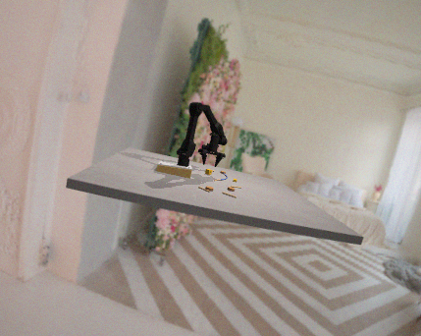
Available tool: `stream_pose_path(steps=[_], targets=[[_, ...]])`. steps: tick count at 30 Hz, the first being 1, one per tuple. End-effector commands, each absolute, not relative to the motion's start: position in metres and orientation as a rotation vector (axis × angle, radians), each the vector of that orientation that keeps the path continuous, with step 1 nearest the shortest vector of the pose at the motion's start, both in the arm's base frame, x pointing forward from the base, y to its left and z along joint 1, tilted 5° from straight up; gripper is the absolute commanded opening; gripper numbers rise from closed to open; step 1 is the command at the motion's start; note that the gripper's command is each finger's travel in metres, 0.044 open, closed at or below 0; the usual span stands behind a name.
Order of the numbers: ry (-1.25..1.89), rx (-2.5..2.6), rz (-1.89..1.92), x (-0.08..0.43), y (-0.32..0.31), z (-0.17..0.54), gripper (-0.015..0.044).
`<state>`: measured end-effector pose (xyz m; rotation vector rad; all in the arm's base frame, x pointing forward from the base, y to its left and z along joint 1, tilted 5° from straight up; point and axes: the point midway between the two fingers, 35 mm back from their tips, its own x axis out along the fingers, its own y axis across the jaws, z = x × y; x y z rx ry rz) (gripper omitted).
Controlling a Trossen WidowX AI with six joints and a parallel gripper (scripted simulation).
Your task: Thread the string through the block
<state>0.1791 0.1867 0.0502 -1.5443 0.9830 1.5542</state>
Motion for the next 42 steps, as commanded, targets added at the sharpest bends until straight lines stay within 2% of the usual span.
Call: stream_pose_path(steps=[1,16,23,32,41,42], targets=[[0.657,-1.692,1.821,0.1835,0.1849,0.0529,0.044],[0.657,-1.692,1.821,0.1835,0.1843,0.0529,0.044],[0.657,-1.692,1.821,0.1835,0.1843,0.0529,0.0256],[0.664,-1.692,1.817,0.1836,0.1839,0.0529,0.0244],[0.664,-1.692,1.817,0.1836,0.1839,0.0529,0.0008],[0.664,-1.692,1.817,0.1836,0.1839,0.0529,0.0]])
